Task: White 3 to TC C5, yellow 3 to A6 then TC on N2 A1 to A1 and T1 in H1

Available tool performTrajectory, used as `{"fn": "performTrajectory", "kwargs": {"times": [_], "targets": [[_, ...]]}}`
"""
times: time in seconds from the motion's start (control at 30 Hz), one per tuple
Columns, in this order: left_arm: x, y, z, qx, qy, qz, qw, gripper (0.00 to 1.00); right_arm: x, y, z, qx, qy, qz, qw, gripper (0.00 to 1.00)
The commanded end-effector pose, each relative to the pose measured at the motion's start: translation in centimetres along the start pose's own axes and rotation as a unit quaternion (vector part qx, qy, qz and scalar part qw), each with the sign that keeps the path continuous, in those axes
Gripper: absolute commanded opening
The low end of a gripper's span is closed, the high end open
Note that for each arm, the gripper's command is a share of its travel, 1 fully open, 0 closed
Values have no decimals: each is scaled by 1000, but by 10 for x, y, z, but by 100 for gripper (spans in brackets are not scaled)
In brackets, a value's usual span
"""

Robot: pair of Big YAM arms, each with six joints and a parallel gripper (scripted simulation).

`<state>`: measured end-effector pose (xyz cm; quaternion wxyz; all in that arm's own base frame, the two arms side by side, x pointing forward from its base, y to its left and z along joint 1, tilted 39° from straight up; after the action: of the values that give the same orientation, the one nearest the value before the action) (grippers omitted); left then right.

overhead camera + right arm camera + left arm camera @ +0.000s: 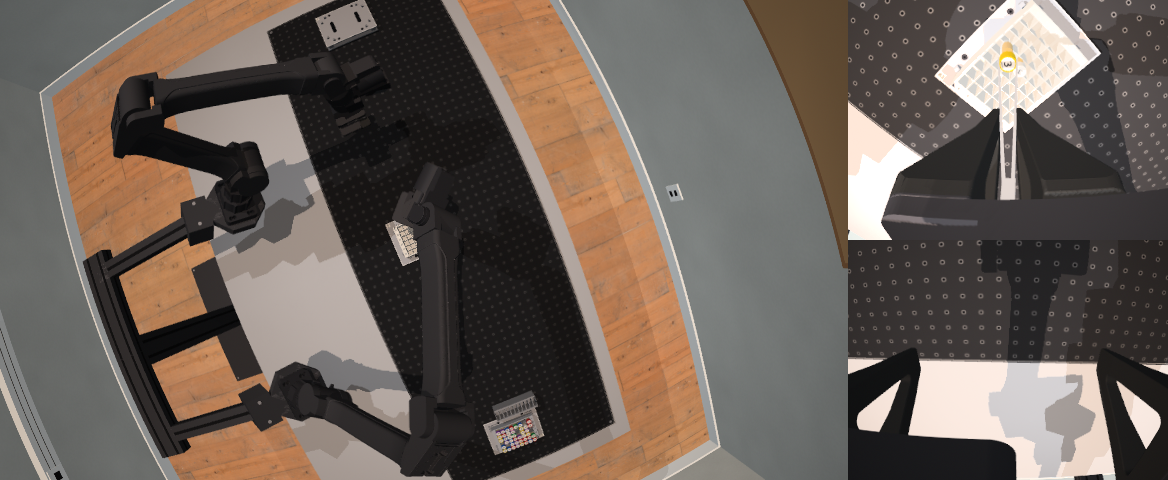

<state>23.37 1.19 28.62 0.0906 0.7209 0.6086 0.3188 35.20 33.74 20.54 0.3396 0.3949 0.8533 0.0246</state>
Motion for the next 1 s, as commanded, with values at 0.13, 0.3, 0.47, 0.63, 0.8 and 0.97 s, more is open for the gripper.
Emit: {"fn": "performTrajectory", "kwargs": {"times": [0.13, 0.3, 0.47, 0.63, 0.8, 0.97], "targets": [[4, 9, -8, -14, 1, 3, 1000, 100, -2, 6, -3, -12, -1, 6, 1000, 9], [4, 9, -8, -14, 1, 3, 1000, 100, -3, 6, -3, -11, -2, 6, 1000, 9], [4, 9, -8, -14, 1, 3, 1000, 100, -3, 6, -3, -11, -3, 5, 1000, 9], [4, 9, -8, -14, 1, 3, 1000, 100, -3, 6, -3, -10, -3, 4, 1000, 9], [4, 9, -8, -14, 1, 3, 1000, 100, -3, 5, -3, -8, -4, 3, 1000, 9], [4, 9, -8, -14, 1, 3, 1000, 100, -3, 5, -3, -8, -4, 3, 1000, 9]]}}
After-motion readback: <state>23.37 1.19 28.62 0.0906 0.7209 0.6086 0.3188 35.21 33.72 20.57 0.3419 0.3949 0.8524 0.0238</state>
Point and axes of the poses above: on each arm, the point where the finger pads meet when closed, its own z axis out along the fingers, its own x axis across the jaws, y = z × x, the point moved 9 cm from there along -z, back along the fingers, and after that the axes turned 8 degrees about z, right-handed, at the moved point
